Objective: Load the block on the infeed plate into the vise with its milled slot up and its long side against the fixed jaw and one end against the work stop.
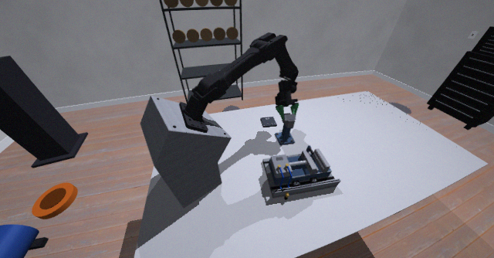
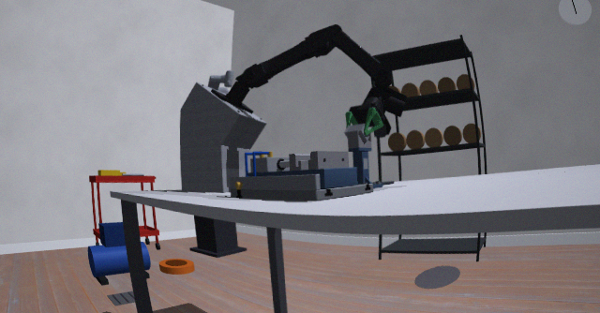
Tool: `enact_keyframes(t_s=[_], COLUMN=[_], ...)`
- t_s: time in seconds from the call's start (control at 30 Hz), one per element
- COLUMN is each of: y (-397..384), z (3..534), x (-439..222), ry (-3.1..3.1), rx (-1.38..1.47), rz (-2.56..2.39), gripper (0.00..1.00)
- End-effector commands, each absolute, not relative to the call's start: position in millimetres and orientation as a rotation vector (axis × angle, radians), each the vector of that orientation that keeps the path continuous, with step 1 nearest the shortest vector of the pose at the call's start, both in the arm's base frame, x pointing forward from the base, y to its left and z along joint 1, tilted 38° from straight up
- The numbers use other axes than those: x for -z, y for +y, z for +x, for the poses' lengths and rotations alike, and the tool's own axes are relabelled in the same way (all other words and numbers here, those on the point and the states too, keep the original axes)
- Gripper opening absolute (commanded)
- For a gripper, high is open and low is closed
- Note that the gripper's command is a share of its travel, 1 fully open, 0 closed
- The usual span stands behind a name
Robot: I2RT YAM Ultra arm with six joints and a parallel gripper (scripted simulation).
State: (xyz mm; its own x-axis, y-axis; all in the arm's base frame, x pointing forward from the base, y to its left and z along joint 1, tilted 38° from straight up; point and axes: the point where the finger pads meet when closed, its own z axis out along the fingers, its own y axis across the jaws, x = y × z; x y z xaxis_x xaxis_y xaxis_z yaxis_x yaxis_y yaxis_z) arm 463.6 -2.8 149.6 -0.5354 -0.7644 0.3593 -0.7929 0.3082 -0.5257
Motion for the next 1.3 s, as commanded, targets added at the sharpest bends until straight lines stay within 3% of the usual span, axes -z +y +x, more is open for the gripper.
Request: enact_keyframes(t_s=[0.0, 1.27], y=[-3, -5], z=[454, 443], x=[-171, -183], ry=[-2.511, -2.510], rx=[-1.080, -1.079], rz=[1.492, 1.492], gripper=[0.00, 0.00])
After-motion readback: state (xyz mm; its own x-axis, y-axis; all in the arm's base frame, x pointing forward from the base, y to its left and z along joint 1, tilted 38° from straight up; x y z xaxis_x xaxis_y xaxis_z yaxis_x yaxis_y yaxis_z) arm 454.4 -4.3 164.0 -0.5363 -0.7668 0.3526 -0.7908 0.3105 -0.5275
